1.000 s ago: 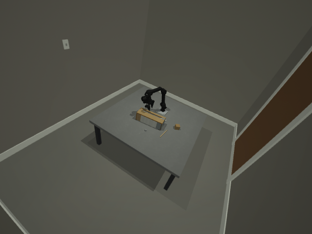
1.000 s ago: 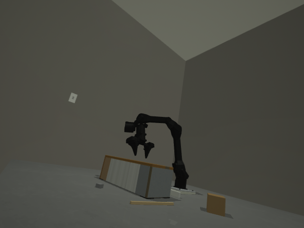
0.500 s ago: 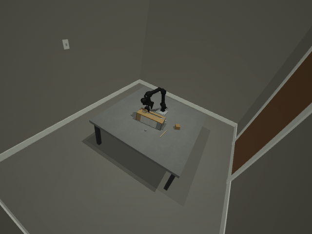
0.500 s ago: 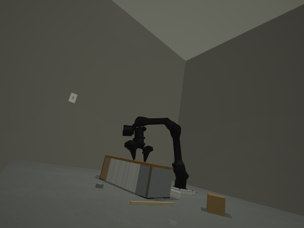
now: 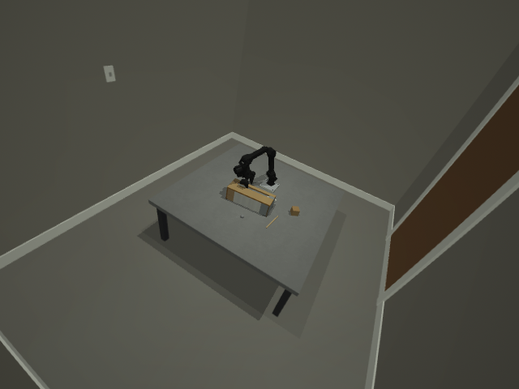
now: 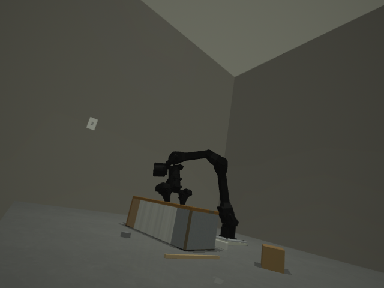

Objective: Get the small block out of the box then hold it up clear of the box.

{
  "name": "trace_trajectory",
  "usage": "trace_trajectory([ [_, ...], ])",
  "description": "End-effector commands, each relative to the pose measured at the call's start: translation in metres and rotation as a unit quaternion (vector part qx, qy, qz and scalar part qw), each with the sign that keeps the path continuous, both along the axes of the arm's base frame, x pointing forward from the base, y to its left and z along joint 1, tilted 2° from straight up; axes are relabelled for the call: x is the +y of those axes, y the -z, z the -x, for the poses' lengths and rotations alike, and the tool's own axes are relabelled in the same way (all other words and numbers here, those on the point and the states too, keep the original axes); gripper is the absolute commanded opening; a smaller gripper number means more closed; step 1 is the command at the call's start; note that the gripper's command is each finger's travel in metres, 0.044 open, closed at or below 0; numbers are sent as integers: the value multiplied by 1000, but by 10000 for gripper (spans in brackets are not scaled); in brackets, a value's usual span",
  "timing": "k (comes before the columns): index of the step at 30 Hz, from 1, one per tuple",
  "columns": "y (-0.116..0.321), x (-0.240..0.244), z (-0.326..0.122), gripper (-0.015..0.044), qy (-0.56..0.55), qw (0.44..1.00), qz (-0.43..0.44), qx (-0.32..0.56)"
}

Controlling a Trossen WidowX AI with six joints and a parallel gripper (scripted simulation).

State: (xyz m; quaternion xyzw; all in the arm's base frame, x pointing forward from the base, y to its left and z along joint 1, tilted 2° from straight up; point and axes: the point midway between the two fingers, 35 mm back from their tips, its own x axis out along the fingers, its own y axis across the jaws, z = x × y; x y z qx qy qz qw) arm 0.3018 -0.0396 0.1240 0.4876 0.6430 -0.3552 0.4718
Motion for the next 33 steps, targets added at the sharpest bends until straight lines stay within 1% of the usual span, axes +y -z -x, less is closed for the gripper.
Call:
trace_trajectory([
  [1,8,0,0,400,-4,1000,2,1],
  [13,27,0,0,400,-8,1000,4,4],
  [14,21,0,0,400,-4,1000,2,4],
  [17,21,1,0,400,-4,1000,2,4],
  [33,23,34,10,400,-4,1000,0,4],
])
